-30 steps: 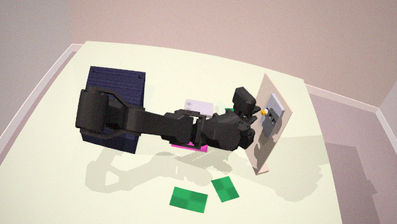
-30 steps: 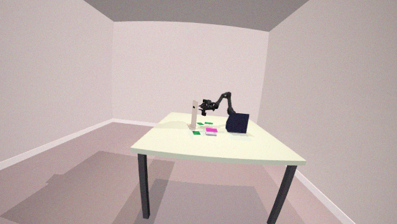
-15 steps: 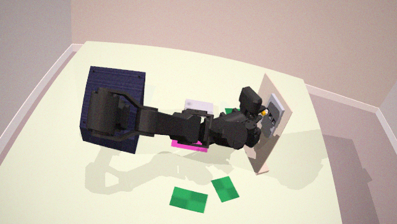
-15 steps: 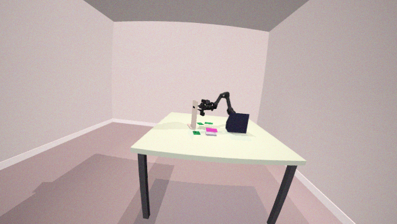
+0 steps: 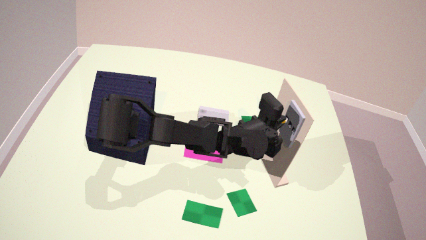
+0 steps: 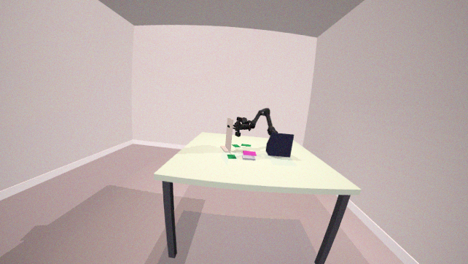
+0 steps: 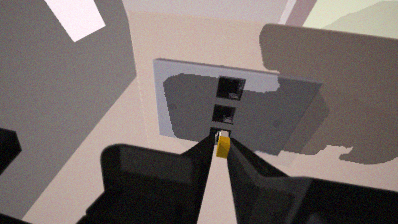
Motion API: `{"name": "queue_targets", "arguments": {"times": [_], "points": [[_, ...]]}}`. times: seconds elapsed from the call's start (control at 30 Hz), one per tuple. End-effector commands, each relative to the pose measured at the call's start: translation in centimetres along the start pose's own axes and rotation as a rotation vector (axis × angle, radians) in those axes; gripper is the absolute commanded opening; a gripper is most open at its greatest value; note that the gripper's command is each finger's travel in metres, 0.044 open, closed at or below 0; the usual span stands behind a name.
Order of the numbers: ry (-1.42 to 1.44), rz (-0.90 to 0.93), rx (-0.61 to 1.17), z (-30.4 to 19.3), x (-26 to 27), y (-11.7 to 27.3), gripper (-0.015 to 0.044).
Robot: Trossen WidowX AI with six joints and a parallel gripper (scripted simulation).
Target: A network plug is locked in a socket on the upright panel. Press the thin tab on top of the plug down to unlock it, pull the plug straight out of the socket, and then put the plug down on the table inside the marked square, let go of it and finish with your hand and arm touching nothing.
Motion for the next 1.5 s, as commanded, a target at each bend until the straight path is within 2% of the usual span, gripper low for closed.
{"name": "queue_targets", "arguments": {"times": [0.0, 0.17, 1.47], "points": [[-0.007, -0.005, -0.002, 0.0, -0.1, -0.1, 0.003], [-0.007, -0.005, -0.002, 0.0, -0.1, -0.1, 0.0], [-0.007, -0.006, -0.001, -0.4, -0.1, 1.9, 0.0]]}}
Point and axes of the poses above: the point midway between the two fingers, 35 mm back from their tips, its own y axis back along the fingers, its own x axis across the jaws, z = x × y, the point moved 9 cm from there along y, back along the fingers, and after that the axes turned 1 degree about -y, right-handed, at the moved point
